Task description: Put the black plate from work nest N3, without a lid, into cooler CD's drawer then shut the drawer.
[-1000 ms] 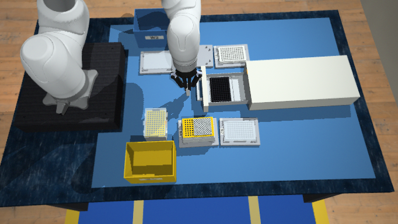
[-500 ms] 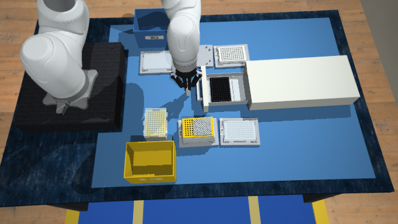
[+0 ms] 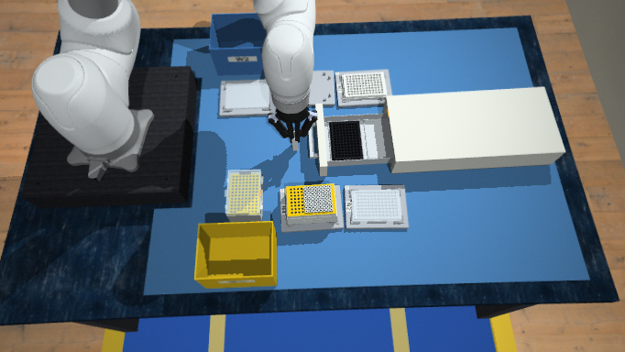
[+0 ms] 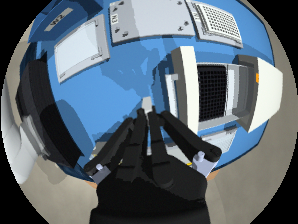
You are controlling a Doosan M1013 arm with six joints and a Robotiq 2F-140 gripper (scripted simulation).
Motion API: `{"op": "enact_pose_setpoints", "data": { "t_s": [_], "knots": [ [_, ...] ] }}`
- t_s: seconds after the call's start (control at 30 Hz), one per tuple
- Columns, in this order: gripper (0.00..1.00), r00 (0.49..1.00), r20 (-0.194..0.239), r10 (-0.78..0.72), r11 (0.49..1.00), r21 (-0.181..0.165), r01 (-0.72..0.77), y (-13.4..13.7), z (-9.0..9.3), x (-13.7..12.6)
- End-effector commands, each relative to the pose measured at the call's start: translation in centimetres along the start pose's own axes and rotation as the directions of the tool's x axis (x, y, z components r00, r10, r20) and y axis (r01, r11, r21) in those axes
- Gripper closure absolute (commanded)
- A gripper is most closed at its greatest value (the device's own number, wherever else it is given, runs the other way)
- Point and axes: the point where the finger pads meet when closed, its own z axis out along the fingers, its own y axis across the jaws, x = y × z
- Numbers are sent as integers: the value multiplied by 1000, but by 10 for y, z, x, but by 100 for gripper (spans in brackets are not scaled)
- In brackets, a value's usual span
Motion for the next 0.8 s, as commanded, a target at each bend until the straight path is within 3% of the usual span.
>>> {"op": "enact_pose_setpoints", "data": {
  "t_s": [0.0, 0.77],
  "knots": [
    [100, 1000, 0, 0, 1000, 0, 0, 0, 0, 0],
    [100, 1000, 0, 0, 1000, 0, 0, 19, 0, 0]
  ]
}}
